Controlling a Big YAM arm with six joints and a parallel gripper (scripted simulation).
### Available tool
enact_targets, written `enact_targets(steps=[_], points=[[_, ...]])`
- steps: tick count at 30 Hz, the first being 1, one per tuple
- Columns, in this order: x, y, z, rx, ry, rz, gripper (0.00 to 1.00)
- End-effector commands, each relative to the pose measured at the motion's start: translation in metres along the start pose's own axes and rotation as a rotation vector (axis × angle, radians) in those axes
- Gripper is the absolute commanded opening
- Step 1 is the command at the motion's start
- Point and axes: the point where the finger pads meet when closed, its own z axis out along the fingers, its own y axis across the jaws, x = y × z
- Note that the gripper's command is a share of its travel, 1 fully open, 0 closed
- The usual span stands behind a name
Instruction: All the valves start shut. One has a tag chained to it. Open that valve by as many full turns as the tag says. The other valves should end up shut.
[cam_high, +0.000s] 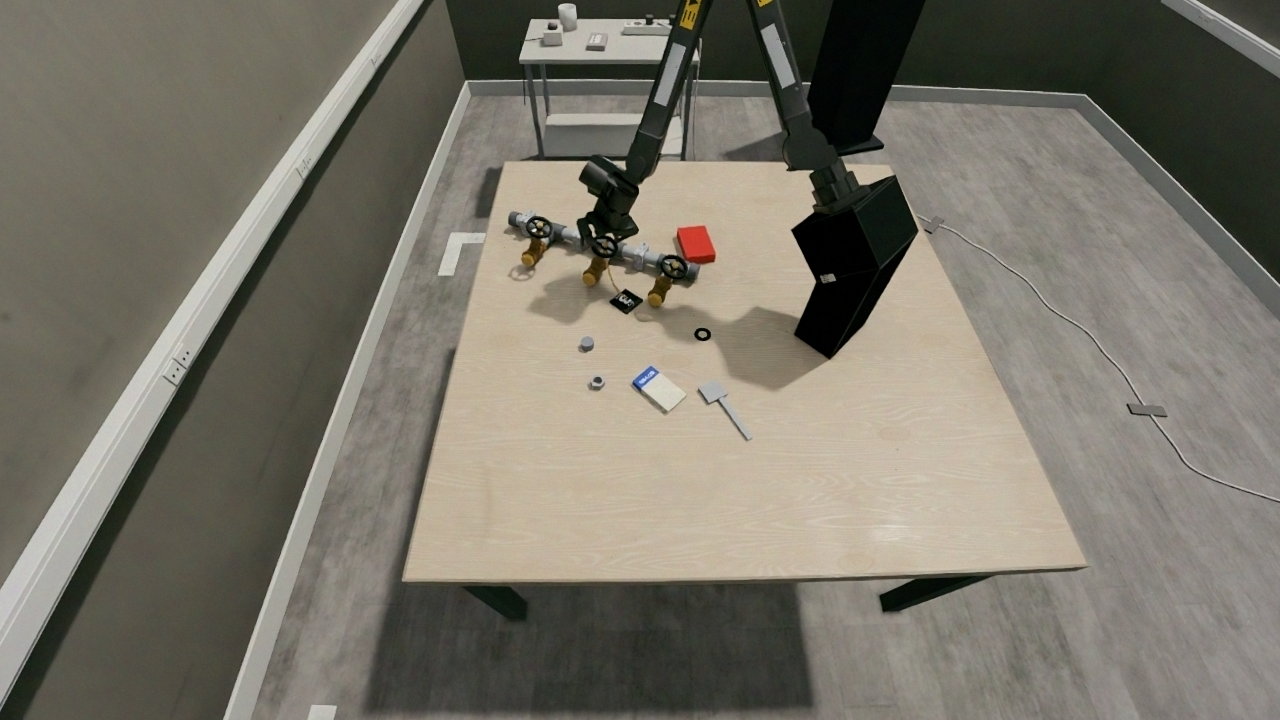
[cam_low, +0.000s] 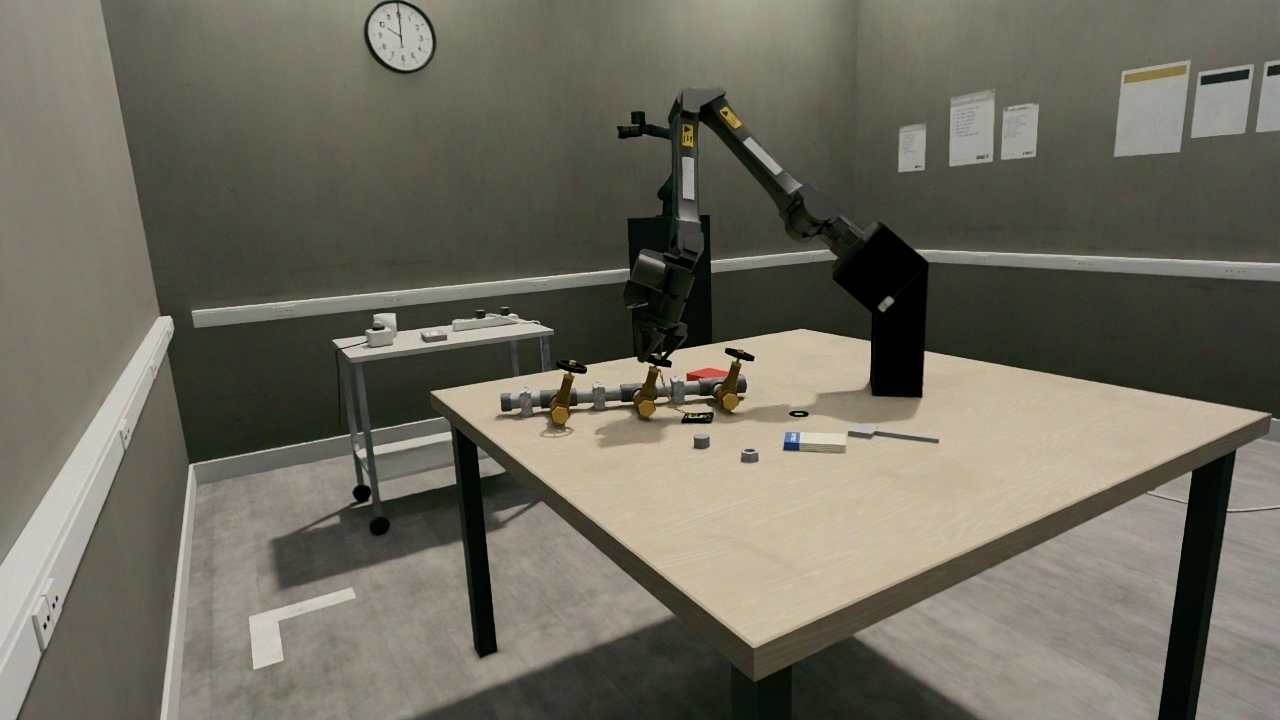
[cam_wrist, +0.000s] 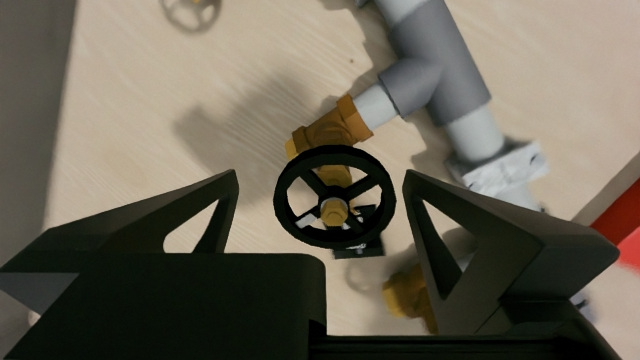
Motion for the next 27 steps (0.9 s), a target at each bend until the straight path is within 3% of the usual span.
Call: enact_targets(steps=[1, 3, 15, 16, 27], points=[[-0.0008, -0.0010, 0.0016, 0.029, 0.020, 0.355, 1.00], [-0.0007, -0.0008, 0.0016, 0.035, 0.027, 0.431, 1.00], [-0.0005, -0.0009, 0.0017, 0.036, 0.027, 0.438, 1.00], [-0.0005, -0.0009, 0.0017, 0.036, 0.027, 0.438, 0.00], [0.0067, -0.0077, 0.0002, 0.043, 0.029, 0.434, 0.00]])
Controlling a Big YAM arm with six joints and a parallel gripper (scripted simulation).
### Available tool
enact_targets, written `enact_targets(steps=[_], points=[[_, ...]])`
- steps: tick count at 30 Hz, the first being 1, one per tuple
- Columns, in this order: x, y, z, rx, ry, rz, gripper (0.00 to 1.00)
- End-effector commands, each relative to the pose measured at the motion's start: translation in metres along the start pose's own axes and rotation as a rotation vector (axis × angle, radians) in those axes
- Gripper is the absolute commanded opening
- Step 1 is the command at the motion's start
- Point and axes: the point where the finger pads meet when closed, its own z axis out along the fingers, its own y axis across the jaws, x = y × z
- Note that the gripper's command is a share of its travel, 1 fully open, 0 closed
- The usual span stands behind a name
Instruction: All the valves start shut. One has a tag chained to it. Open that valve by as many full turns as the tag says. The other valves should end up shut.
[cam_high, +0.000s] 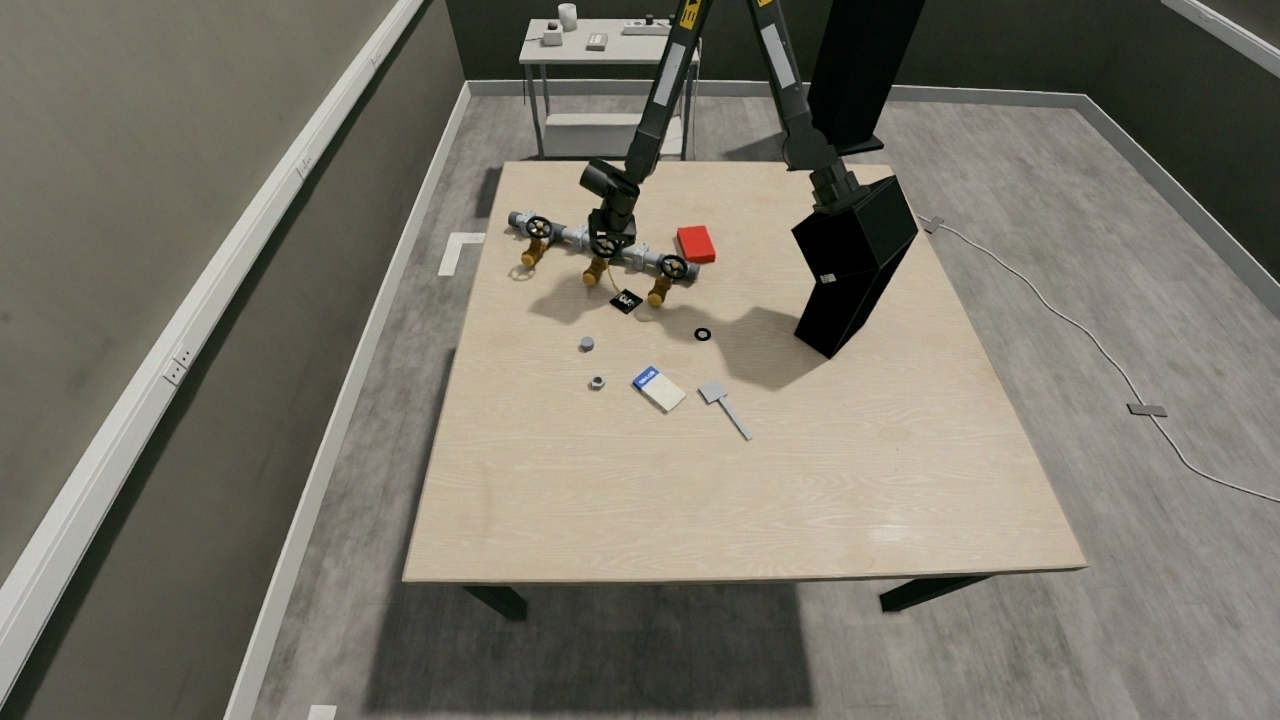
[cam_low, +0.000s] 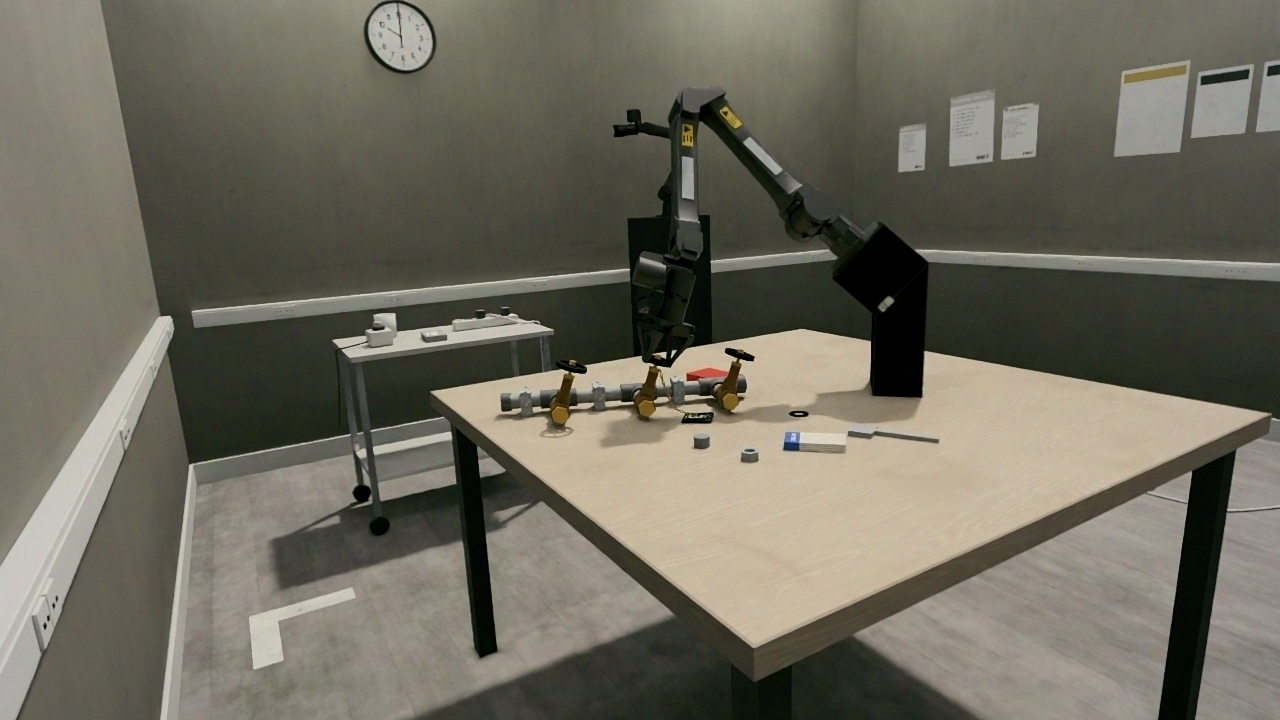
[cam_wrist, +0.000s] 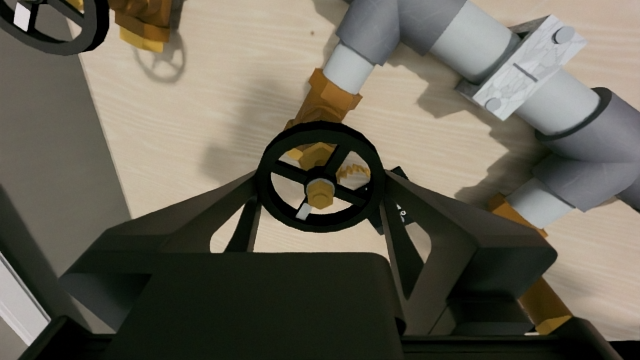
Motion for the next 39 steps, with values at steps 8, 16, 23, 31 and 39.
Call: enact_targets(steps=[8, 16, 23, 31, 39], points=[[-0.0055, 0.0012, 0.0003, 0.000, -0.017, 0.027, 0.00], [-0.0055, 0.0012, 0.0003, 0.000, -0.017, -0.021, 0.00], [-0.0055, 0.0013, 0.0002, 0.001, -0.017, -0.160, 0.00], [-0.0067, 0.0035, 0.0002, -0.001, -0.024, -0.619, 0.00], [-0.0065, 0.0037, 0.0002, 0.001, -0.020, -0.917, 0.00]])
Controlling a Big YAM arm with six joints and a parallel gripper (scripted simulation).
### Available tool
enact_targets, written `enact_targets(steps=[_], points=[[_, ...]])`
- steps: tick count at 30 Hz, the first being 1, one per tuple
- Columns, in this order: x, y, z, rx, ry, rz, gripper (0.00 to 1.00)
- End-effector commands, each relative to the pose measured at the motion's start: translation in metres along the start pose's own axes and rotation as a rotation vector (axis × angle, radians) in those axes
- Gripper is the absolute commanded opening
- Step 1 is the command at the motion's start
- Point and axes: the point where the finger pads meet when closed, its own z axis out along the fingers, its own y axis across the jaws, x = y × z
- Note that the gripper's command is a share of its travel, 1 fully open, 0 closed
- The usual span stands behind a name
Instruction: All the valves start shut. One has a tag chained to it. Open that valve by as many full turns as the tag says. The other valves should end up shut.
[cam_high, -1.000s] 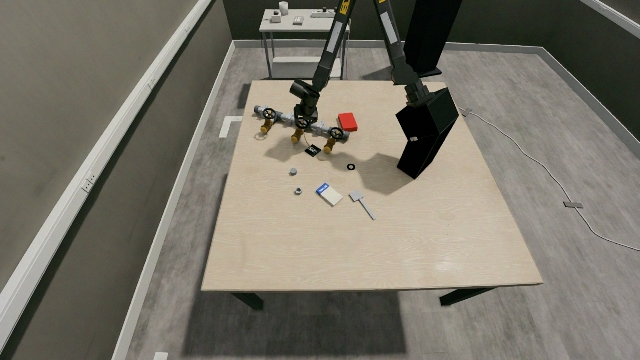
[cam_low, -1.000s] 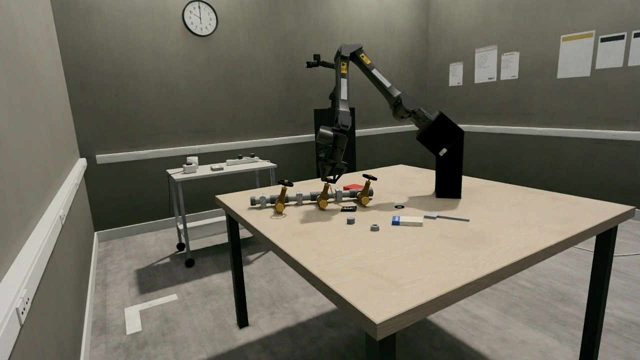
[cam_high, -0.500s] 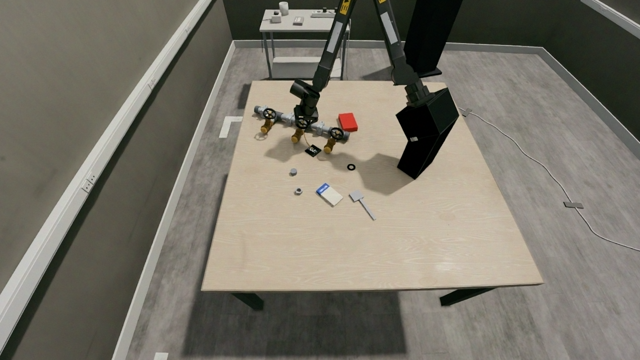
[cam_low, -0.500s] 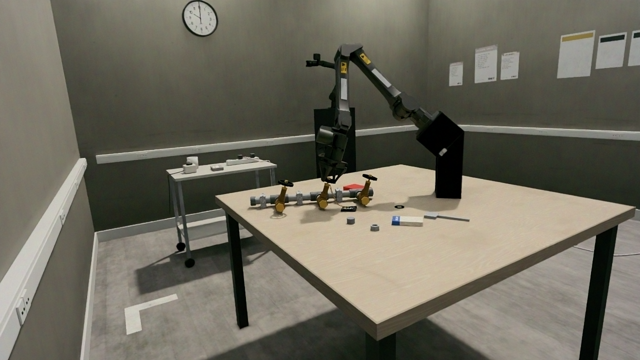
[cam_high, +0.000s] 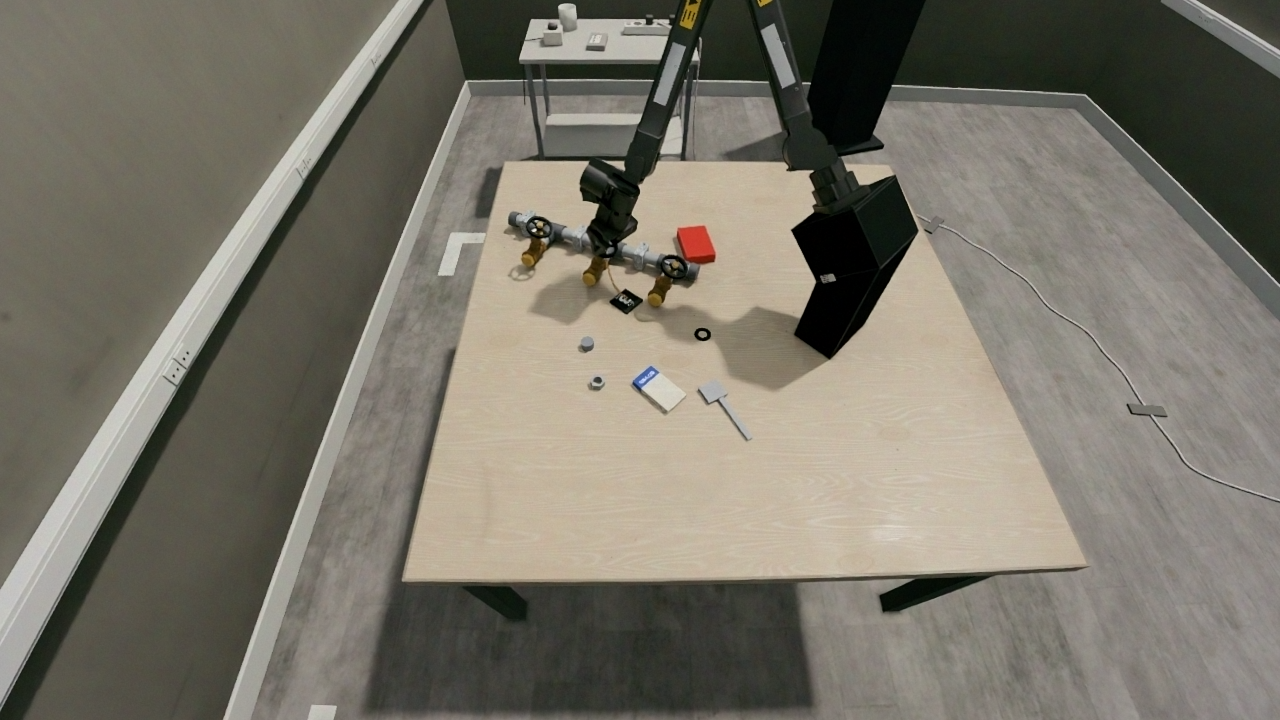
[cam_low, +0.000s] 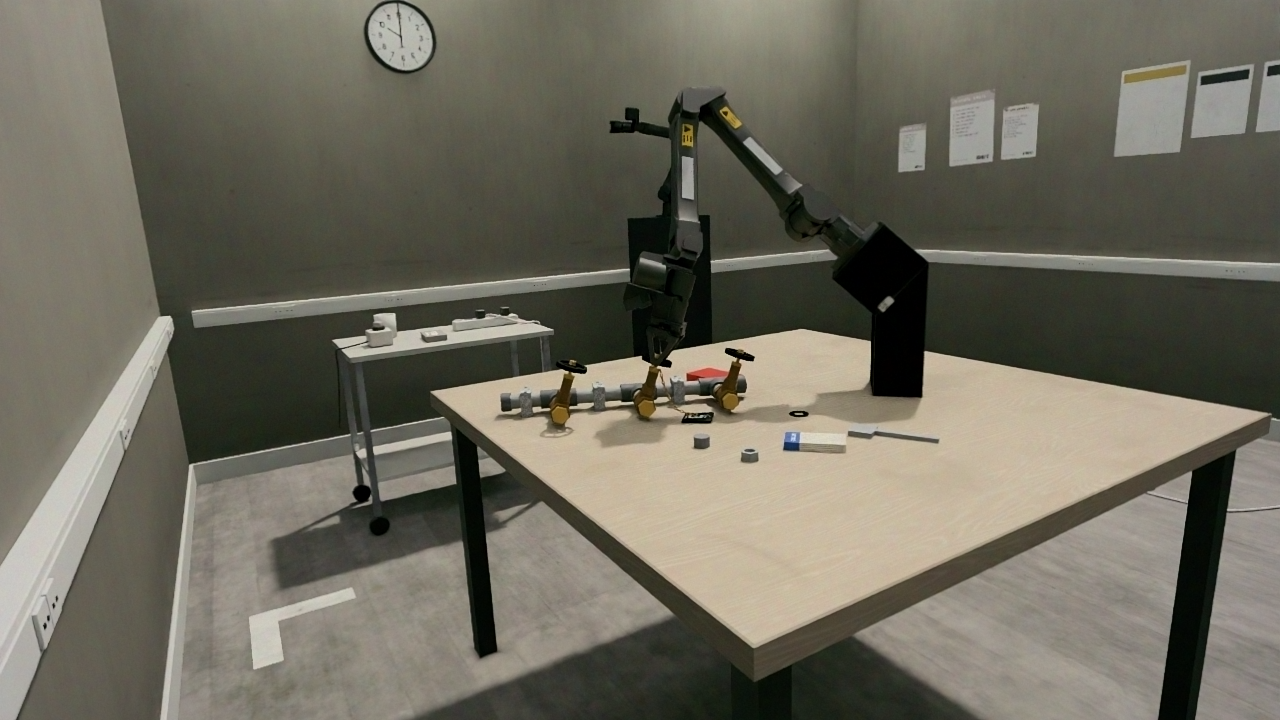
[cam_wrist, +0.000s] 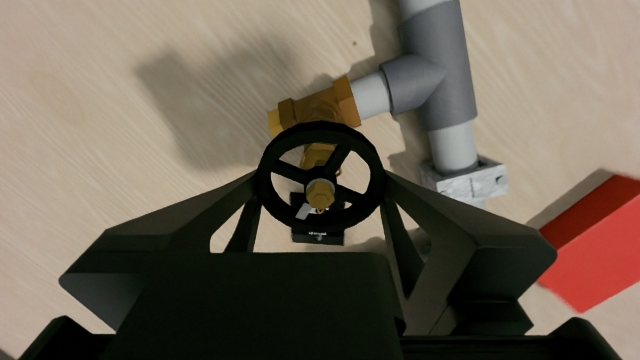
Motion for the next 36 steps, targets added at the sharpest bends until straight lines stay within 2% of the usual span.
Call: enact_targets(steps=[1, 6, 9, 22, 23, 36], points=[[-0.0079, 0.0004, 0.0001, 0.002, -0.025, -0.345, 0.00], [-0.0078, 0.0008, 0.0001, 0.002, -0.025, -0.586, 0.00], [-0.0077, 0.0010, 0.0001, 0.002, -0.026, -0.661, 0.00], [-0.0078, 0.0008, 0.0001, 0.004, -0.026, -0.687, 0.00], [-0.0078, 0.0008, 0.0001, 0.004, -0.026, -0.687, 1.00], [-0.0073, 0.0006, 0.0001, 0.005, -0.023, -0.688, 1.00]])
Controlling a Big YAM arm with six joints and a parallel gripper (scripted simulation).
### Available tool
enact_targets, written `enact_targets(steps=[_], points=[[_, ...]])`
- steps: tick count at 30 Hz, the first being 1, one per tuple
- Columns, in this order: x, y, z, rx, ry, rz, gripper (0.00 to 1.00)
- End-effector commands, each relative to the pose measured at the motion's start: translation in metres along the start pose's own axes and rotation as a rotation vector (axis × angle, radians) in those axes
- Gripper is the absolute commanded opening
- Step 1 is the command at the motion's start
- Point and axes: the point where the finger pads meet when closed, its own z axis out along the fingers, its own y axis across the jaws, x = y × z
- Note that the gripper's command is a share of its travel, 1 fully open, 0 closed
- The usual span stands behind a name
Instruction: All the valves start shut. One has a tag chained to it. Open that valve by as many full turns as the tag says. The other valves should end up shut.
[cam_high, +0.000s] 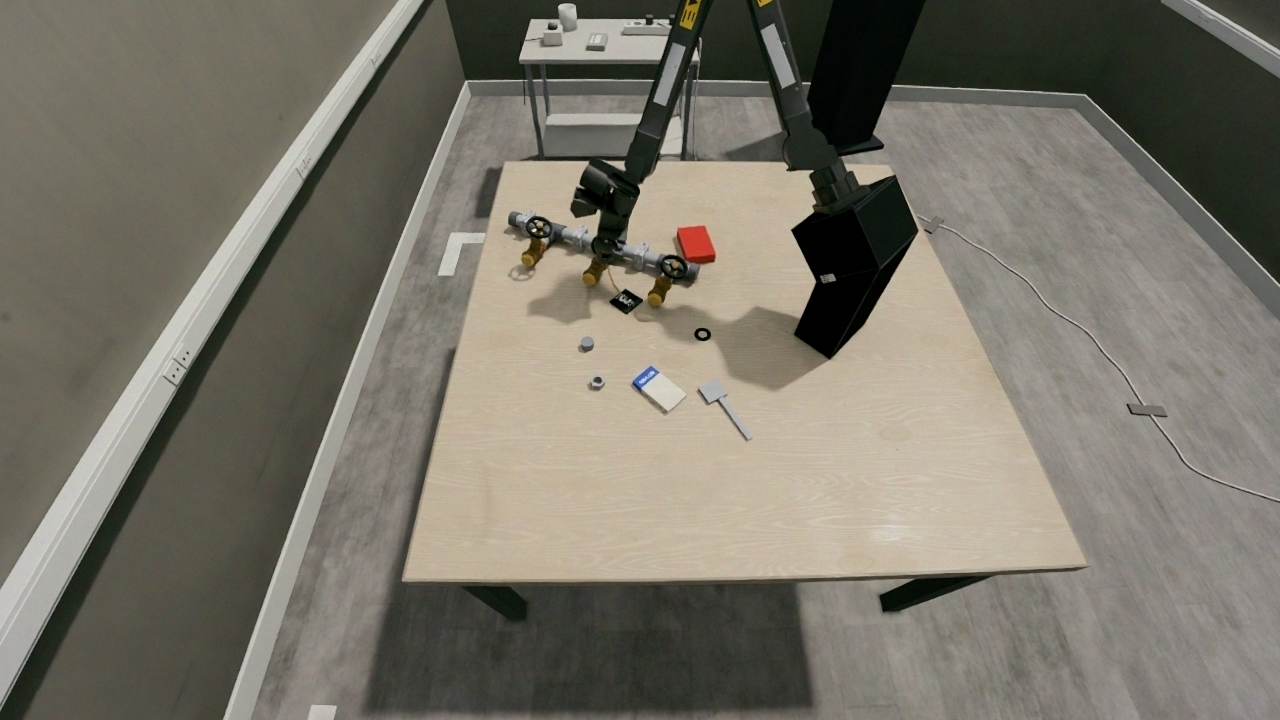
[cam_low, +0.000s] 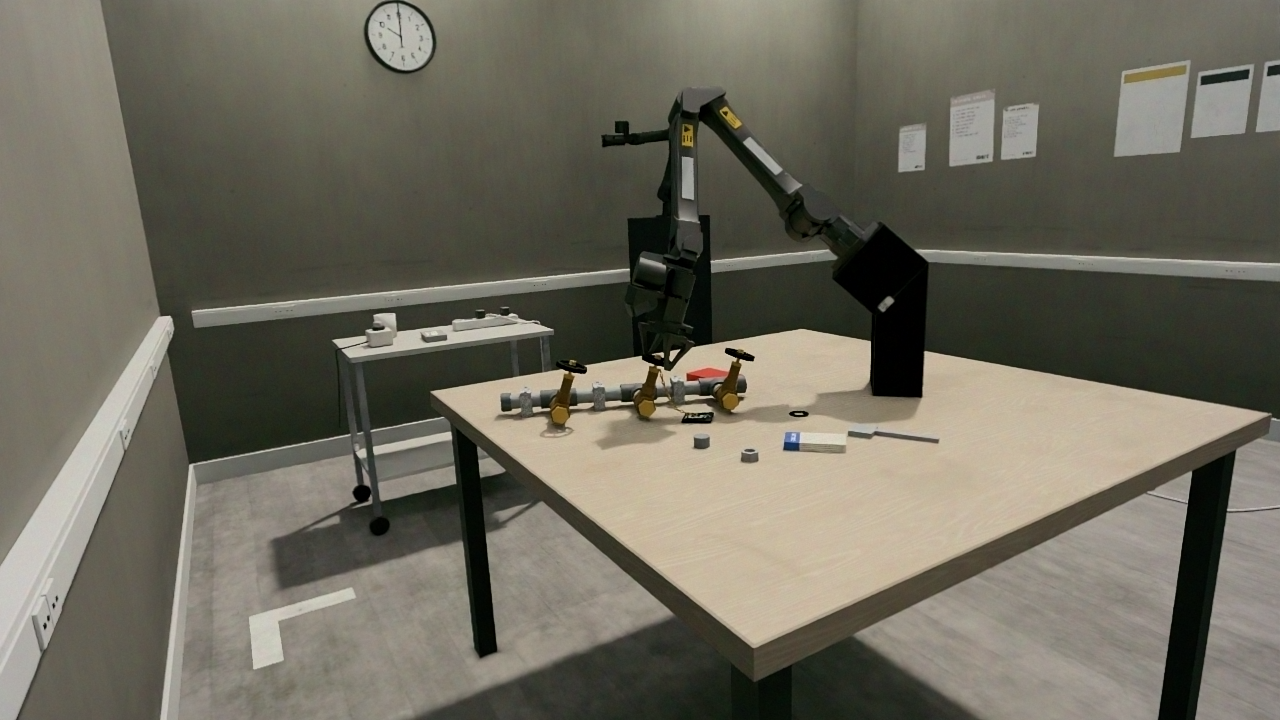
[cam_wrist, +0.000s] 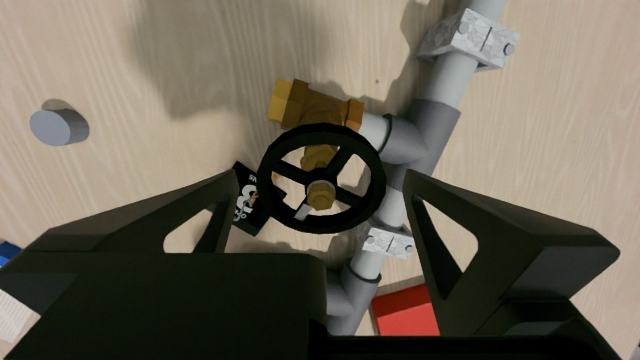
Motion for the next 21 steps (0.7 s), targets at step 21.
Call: enact_targets(steps=[21], points=[[-0.0041, -0.0026, -0.0001, 0.002, -0.012, 0.308, 1.00]])
